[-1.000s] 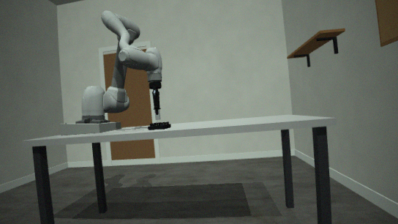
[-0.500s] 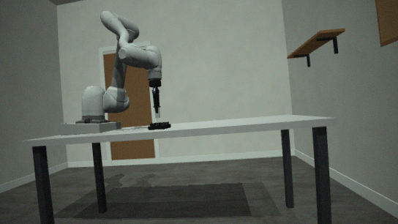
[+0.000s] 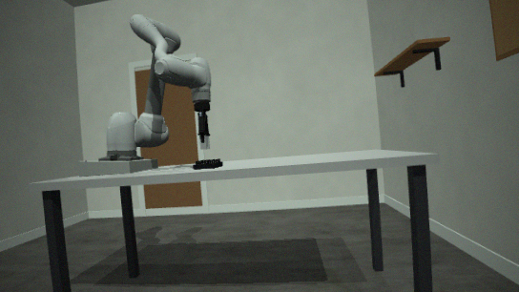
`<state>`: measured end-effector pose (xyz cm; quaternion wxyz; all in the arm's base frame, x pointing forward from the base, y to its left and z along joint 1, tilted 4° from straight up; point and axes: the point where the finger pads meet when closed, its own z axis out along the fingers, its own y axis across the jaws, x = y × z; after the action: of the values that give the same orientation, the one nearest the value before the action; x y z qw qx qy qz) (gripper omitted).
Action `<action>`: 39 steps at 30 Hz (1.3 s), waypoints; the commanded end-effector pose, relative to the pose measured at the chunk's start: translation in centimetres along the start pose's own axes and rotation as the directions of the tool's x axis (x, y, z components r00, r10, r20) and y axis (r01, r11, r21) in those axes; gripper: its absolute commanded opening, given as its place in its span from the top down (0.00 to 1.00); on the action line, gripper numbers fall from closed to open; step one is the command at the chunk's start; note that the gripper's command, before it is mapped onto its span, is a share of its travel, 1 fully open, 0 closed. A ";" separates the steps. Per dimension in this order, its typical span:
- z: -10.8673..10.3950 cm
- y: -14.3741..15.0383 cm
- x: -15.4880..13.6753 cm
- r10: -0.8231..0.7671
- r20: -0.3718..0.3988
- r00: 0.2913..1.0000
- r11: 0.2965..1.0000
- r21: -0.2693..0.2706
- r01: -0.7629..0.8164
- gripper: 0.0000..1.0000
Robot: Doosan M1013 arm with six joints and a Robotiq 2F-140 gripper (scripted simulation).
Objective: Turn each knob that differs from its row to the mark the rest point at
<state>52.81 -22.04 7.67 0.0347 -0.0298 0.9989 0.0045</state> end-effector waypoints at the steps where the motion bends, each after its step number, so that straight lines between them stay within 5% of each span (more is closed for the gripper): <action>1: -0.9 0.0 0.0 0.000 0.000 1.000 1.000 0.000 0.000 0.00; 18: -8.6 0.0 0.0 0.000 0.000 1.000 1.000 0.000 0.000 0.00; 39: -9.0 0.0 0.0 0.000 0.000 1.000 1.000 0.000 0.000 0.00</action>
<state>52.19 -22.14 16.60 0.0347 -0.0298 0.9989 0.0045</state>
